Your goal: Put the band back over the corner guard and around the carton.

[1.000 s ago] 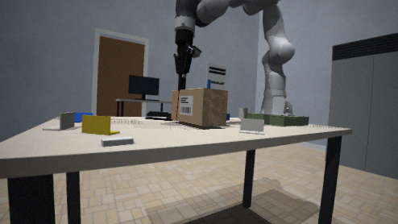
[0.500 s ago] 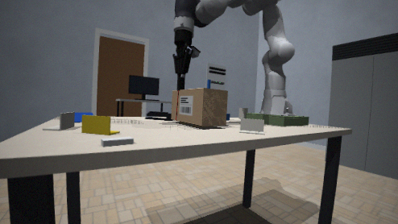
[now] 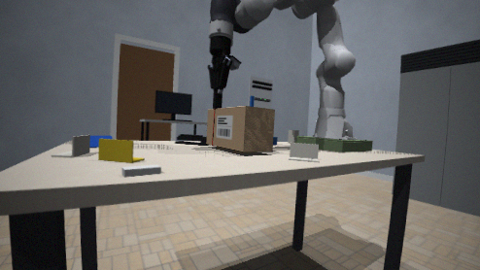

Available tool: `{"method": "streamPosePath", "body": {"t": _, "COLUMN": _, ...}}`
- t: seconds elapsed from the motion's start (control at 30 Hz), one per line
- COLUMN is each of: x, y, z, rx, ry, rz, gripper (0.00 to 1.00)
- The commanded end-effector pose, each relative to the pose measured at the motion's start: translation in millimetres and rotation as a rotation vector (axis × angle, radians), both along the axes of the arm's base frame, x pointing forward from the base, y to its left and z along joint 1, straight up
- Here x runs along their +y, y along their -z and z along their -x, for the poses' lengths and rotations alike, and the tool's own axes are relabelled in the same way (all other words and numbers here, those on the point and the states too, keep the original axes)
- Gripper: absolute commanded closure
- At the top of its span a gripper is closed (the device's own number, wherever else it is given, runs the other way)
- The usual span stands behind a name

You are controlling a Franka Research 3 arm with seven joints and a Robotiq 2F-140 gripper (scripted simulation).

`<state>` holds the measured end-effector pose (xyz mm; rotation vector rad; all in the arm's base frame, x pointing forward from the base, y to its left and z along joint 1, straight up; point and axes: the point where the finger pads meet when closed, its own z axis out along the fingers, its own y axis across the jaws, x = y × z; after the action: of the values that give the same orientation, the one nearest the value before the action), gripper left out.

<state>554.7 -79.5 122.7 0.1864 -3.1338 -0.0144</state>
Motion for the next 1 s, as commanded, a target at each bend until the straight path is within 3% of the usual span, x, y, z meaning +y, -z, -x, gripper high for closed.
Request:
{"method": "streamPosePath", "body": {"t": 0.0, "x": -5.9, "y": -0.5, "z": 0.7, "rx": 0.002, "ry": 0.000, "rz": 0.004, "gripper": 0.90}}
{"method": "streamPosePath", "body": {"t": 0.07, "x": -5.9, "y": -0.5, "z": 0.7, "rx": 0.002, "ry": 0.000, "rz": 0.004, "gripper": 0.90}}
{"method": "streamPosePath", "body": {"t": 0.1, "x": -5.9, "y": -0.5, "z": 0.7, "rx": 0.002, "ry": 0.000, "rz": 0.004, "gripper": 0.82}}
{"method": "streamPosePath", "body": {"t": 0.97, "x": -5.9, "y": -0.5, "z": 0.7, "rx": 0.002, "ry": 0.000, "rz": 0.004, "gripper": 0.82}}
